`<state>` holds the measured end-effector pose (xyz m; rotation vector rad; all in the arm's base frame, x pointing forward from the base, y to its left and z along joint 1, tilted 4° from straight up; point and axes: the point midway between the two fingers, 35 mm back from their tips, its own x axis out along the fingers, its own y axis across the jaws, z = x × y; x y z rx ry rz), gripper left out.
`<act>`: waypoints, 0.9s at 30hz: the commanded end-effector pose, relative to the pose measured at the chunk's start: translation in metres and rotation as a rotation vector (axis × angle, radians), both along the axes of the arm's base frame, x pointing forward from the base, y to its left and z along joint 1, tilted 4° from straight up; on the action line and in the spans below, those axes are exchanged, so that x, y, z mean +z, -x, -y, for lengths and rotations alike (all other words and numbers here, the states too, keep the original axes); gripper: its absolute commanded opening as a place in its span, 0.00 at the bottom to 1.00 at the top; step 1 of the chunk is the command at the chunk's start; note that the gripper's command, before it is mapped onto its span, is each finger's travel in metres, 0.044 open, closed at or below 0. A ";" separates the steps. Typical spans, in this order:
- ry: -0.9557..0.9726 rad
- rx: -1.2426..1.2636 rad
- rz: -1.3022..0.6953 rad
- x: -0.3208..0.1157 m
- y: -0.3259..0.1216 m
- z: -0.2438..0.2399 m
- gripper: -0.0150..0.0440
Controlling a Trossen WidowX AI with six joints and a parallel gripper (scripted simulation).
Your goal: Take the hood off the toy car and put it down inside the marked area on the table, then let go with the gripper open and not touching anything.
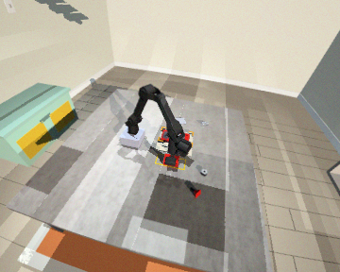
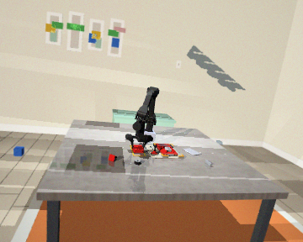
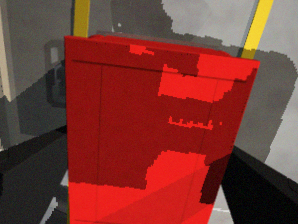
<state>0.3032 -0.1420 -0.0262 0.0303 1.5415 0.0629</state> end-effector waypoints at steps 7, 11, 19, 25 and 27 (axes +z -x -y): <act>0.000 0.000 -0.004 0.026 -0.002 0.003 1.00; -0.002 0.001 -0.012 0.070 0.000 0.005 1.00; -0.002 0.001 -0.013 0.072 0.000 0.005 1.00; -0.002 0.001 -0.013 0.072 0.000 0.005 1.00; -0.002 0.001 -0.013 0.072 0.000 0.005 1.00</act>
